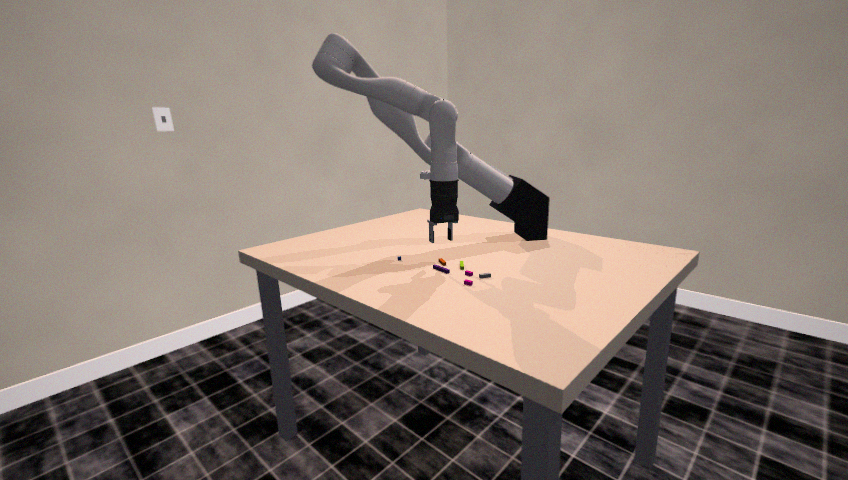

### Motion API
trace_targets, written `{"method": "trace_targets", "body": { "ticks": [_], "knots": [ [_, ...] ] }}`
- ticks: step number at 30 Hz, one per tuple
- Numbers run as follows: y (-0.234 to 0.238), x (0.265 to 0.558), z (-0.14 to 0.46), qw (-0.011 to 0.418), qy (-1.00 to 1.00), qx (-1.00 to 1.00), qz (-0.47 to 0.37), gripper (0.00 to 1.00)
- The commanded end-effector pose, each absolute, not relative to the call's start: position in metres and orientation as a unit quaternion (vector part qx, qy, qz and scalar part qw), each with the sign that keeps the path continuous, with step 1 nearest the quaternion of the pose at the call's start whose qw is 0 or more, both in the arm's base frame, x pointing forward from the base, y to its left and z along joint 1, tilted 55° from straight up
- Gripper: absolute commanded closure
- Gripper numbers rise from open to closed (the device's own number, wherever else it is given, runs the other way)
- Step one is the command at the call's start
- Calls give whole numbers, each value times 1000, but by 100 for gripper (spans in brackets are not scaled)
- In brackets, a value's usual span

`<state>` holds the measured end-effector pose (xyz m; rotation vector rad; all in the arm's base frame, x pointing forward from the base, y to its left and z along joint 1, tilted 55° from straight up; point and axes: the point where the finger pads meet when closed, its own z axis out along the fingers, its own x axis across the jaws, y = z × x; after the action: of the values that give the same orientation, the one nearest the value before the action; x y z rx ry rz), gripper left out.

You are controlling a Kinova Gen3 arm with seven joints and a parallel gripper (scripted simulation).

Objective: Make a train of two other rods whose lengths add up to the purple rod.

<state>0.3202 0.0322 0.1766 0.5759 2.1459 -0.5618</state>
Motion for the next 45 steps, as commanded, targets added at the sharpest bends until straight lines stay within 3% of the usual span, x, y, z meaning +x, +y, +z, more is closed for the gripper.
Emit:
{"method": "trace_targets", "body": {
  "ticks": [1, 15, 16, 45],
  "knots": [
    [33, 320, 176, 416, 851, 240, -213, 0],
    [32, 319, 175, 418, 849, 249, -208, 0],
    [32, 319, 175, 418, 849, 249, -208, 46],
    [32, 319, 175, 418, 849, 249, -208, 46]
  ]
}}
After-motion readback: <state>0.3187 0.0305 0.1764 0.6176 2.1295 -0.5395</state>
